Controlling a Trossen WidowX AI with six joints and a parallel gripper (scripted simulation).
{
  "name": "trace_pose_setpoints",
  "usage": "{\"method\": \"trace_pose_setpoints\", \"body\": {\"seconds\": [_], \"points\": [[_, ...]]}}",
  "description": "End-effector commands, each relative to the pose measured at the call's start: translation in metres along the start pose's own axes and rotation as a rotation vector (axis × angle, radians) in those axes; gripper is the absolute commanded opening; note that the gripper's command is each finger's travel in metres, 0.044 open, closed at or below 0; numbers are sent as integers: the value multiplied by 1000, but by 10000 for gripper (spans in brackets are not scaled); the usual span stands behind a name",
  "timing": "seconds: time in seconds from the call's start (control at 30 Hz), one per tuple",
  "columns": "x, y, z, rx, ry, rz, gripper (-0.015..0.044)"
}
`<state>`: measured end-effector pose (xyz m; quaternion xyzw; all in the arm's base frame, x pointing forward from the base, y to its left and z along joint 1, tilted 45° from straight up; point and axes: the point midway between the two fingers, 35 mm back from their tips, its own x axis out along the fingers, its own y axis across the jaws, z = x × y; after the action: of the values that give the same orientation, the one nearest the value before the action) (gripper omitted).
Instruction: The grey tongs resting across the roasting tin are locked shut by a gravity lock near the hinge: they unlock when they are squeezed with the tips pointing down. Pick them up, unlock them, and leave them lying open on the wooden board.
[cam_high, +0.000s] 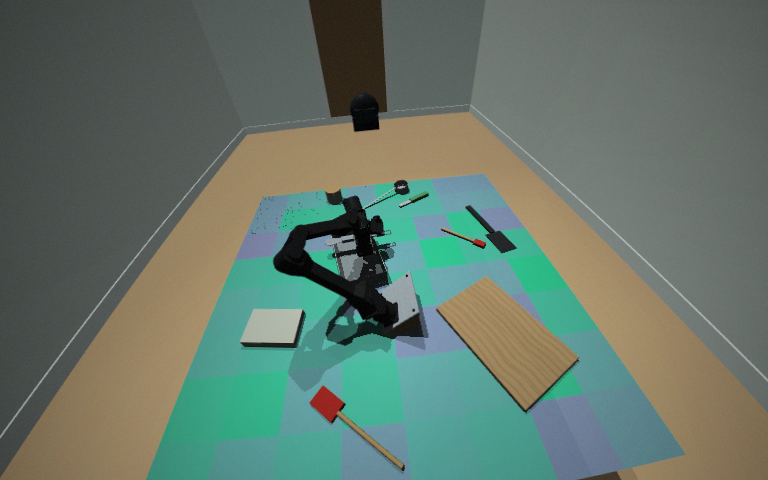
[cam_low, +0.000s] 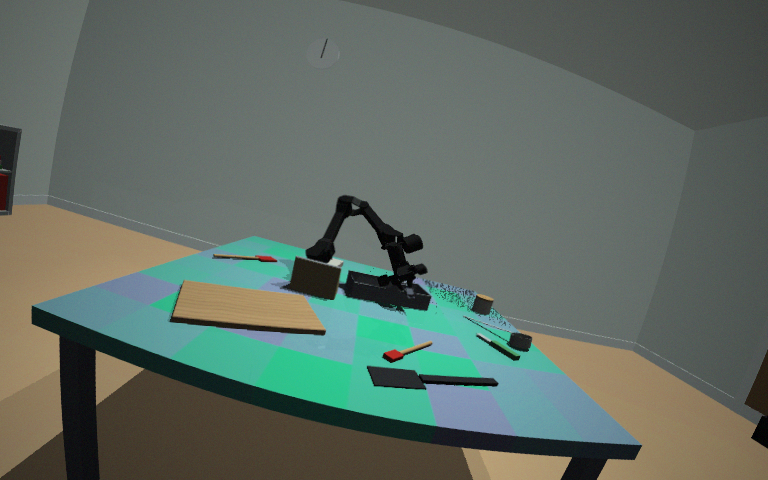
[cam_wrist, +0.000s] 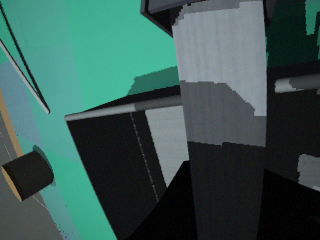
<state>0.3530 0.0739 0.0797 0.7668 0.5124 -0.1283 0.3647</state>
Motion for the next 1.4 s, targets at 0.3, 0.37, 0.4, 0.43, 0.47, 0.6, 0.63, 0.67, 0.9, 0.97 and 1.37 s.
{"method": "trace_pose_setpoints", "body": {"seconds": [0.3, 0.37, 0.4, 0.43, 0.47, 0.6, 0.63, 0.67, 0.9, 0.97, 1.37], "points": [[-66, 39, 0, 9, -9, -4, -150], [-66, 39, 0, 9, -9, -4, -150], [-66, 39, 0, 9, -9, -4, -150], [-66, 39, 0, 9, -9, -4, -150], [-66, 39, 0, 9, -9, -4, -150], [-66, 39, 0, 9, -9, -4, -150], [-66, 39, 0, 9, -9, -4, -150], [-66, 39, 0, 9, -9, -4, -150], [-65, 39, 3, -18, -21, -59, -150], [-64, 39, 4, -31, -25, -85, -150], [-62, 36, 9, -111, -26, -248, -150]]}}
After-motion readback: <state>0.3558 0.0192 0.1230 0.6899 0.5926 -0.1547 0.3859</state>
